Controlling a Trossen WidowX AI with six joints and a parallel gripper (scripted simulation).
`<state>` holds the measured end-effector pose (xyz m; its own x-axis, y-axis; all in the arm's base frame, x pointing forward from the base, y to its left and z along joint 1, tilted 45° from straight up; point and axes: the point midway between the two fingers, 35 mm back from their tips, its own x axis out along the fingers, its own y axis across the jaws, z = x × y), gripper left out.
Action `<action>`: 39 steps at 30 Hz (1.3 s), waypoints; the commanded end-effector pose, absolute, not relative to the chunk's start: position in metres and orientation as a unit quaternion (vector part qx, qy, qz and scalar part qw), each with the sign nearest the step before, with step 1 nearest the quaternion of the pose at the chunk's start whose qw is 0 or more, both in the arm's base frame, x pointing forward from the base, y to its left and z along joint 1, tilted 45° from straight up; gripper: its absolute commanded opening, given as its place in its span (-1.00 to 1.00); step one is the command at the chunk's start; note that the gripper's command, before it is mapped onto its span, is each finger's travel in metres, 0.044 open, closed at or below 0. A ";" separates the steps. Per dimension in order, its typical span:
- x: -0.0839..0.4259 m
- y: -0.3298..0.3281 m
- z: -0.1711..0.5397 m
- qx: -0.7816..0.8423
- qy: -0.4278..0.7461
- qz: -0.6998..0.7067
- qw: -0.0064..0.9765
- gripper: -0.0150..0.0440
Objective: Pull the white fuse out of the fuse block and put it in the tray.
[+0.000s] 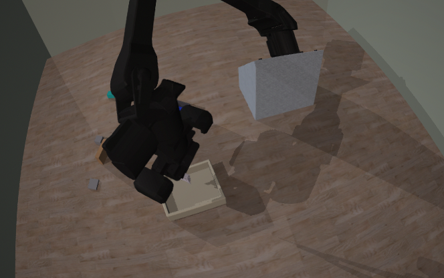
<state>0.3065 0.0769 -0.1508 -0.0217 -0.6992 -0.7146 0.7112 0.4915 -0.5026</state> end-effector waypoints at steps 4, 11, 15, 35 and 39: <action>0.306 0.069 -0.160 0.004 0.508 -0.504 0.698 -0.49; 0.305 0.061 -0.168 0.004 0.508 -0.505 0.698 -0.49; 0.305 0.056 -0.172 0.003 0.508 -0.505 0.698 -0.49; 0.306 0.063 -0.166 0.007 0.508 -0.505 0.698 0.63; 0.306 0.081 -0.148 0.004 0.508 -0.504 0.698 0.63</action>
<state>0.3004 0.0659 -0.1593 -0.0435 -0.7101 -0.7027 0.7004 0.4799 -0.5284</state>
